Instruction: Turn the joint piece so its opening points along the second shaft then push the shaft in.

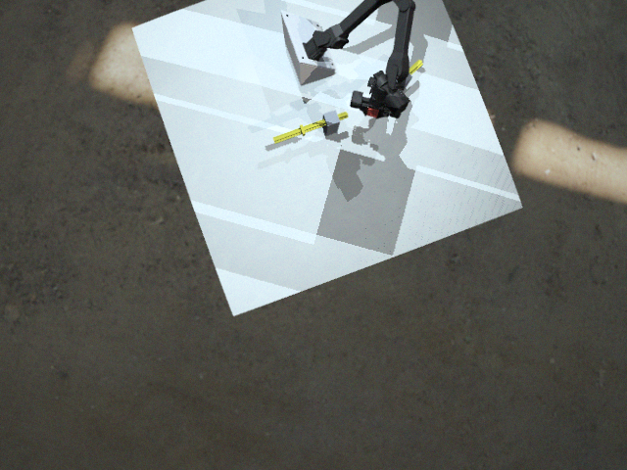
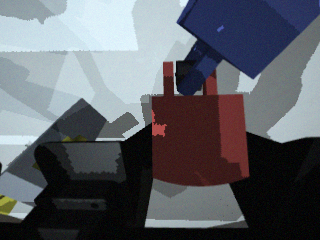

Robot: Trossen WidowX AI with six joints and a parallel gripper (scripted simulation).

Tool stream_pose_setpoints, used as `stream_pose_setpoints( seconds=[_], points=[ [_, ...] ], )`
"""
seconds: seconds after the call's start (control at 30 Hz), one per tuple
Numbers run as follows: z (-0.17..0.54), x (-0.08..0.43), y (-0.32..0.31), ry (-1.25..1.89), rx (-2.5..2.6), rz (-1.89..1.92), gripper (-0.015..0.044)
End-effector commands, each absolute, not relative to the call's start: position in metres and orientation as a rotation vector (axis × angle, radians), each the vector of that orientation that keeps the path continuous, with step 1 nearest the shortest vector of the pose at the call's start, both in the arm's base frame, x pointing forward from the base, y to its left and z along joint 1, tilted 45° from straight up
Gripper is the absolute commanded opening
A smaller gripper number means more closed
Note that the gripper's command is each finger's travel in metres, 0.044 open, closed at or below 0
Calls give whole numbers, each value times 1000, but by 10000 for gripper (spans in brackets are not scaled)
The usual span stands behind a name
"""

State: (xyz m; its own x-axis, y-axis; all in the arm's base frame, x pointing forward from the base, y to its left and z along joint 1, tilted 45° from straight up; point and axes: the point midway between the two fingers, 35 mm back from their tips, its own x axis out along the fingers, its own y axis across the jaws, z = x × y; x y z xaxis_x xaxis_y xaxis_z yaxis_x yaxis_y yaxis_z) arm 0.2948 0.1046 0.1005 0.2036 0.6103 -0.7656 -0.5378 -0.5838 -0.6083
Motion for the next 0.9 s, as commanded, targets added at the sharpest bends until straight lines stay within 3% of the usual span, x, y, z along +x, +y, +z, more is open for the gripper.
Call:
stream_pose_setpoints(
  seconds=[0.0, 0.37, 0.43, 0.6, 0.77, 0.87],
  points=[
    [100, 295, 105, -69, -1549, 1554, 182],
    [100, 295, 105, -69, -1549, 1554, 182],
    [100, 295, 105, -71, -1549, 1555, 147],
    [100, 295, 105, -71, -1549, 1555, 147],
    [100, 295, 105, -71, -1549, 1555, 16],
    [100, 295, 105, -71, -1549, 1555, 0]
  ],
)
